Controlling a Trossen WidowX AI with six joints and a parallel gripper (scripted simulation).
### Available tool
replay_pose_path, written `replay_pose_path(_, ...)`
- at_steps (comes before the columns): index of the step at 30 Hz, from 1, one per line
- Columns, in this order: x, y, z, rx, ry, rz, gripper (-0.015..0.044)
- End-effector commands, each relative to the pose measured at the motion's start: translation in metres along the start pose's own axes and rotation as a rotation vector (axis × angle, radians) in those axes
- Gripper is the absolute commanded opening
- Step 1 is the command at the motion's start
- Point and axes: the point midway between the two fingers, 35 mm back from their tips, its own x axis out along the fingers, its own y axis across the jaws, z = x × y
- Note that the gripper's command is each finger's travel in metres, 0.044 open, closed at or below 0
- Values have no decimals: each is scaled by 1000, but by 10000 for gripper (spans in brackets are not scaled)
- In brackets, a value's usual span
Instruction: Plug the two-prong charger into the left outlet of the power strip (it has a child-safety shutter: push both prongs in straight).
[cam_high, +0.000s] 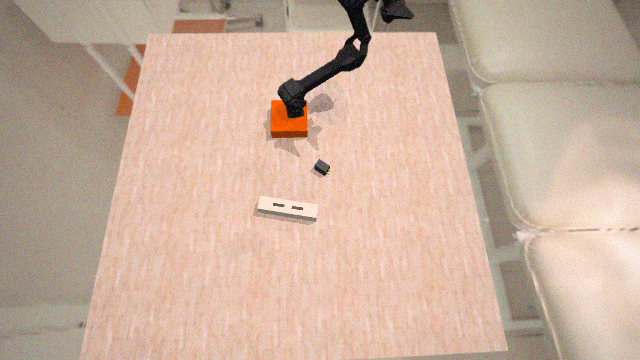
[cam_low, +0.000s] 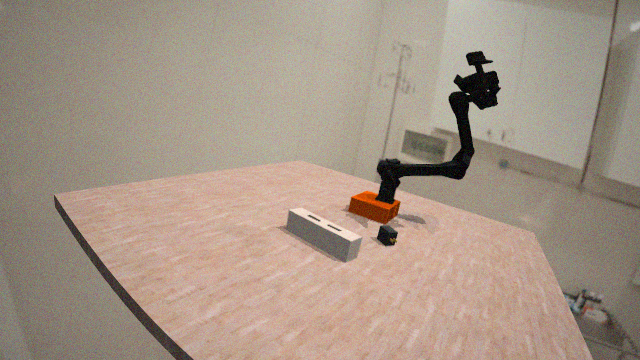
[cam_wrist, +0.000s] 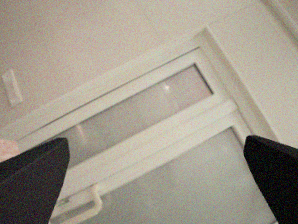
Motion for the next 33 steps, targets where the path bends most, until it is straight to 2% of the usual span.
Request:
replay_pose_path(1,0,-1,0,0,-4,-2,426)
replay_pose_path(2,-1,-3,1,-2,-15,-6,440)
replay_pose_path(15,-26,-80,-26,202,-201,-105,440)
replay_pose_path(33,-22,-161,-126,596,-268,-216,440)
